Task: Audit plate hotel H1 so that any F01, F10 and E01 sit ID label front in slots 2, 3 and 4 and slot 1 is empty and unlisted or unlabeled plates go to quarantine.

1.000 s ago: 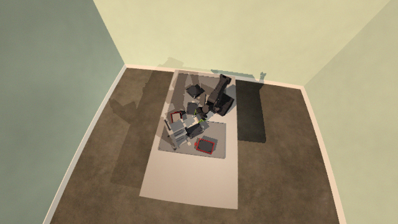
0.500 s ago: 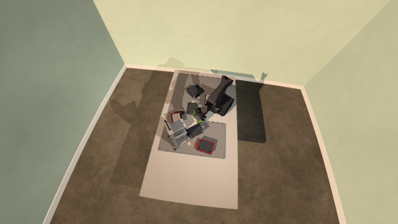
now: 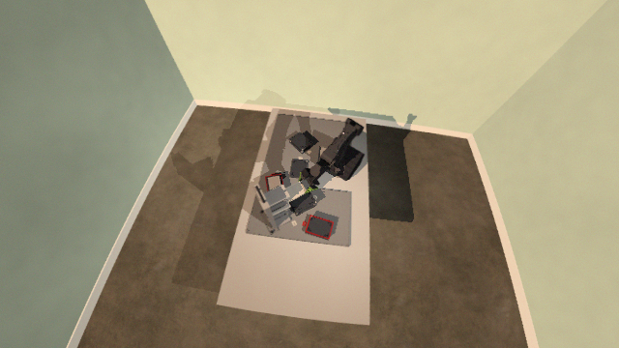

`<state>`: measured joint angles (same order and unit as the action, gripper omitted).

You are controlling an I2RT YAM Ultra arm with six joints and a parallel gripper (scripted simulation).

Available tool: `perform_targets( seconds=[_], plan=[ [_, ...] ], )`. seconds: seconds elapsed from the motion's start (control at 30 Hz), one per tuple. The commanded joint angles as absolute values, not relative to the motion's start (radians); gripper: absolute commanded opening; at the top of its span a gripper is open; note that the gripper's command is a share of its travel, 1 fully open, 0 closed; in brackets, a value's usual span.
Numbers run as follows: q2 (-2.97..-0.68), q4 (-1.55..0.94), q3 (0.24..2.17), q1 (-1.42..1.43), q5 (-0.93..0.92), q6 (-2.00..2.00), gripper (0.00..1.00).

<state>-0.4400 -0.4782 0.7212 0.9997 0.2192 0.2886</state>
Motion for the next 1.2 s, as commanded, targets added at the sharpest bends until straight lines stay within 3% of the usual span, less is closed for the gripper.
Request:
perform_targets(
  seconds=[0.0, 1.17],
  plan=[
    [-0.456, -0.438, 0.771, 0.977, 0.201, 0.279, 0.86],
    [-0.468, -0.417, 0.794, 0.918, 0.142, 0.274, 0.86]
  ],
)
